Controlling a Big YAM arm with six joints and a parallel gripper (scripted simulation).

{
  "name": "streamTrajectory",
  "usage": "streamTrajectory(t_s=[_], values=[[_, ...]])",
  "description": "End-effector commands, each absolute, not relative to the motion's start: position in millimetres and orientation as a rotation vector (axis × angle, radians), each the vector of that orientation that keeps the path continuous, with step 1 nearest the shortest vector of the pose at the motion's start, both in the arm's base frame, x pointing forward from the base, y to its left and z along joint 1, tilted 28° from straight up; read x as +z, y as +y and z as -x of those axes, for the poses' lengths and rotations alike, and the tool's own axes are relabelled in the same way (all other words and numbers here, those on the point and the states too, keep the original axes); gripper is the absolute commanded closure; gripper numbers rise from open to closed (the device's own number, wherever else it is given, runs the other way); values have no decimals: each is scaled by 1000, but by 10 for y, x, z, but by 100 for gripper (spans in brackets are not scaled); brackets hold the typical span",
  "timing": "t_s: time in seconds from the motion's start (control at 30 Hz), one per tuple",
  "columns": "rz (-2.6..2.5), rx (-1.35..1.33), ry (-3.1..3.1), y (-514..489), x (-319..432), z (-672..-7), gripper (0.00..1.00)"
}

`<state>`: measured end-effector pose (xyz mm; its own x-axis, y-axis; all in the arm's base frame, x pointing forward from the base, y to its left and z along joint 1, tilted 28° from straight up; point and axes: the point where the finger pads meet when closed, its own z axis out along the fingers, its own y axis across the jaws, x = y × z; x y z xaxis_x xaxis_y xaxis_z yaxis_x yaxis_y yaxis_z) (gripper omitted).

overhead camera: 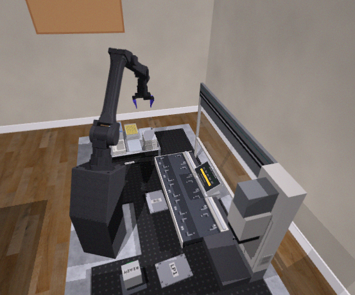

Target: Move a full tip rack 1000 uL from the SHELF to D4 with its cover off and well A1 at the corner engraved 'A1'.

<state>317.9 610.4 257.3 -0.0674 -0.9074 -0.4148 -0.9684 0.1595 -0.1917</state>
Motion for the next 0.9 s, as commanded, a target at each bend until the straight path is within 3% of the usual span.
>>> streamTrajectory(t_s=[0.0,0.87], values=[[1618,251,2038,5923,2952,-3261,0],[1153,396,2378,4968,2389,-3148,0]])
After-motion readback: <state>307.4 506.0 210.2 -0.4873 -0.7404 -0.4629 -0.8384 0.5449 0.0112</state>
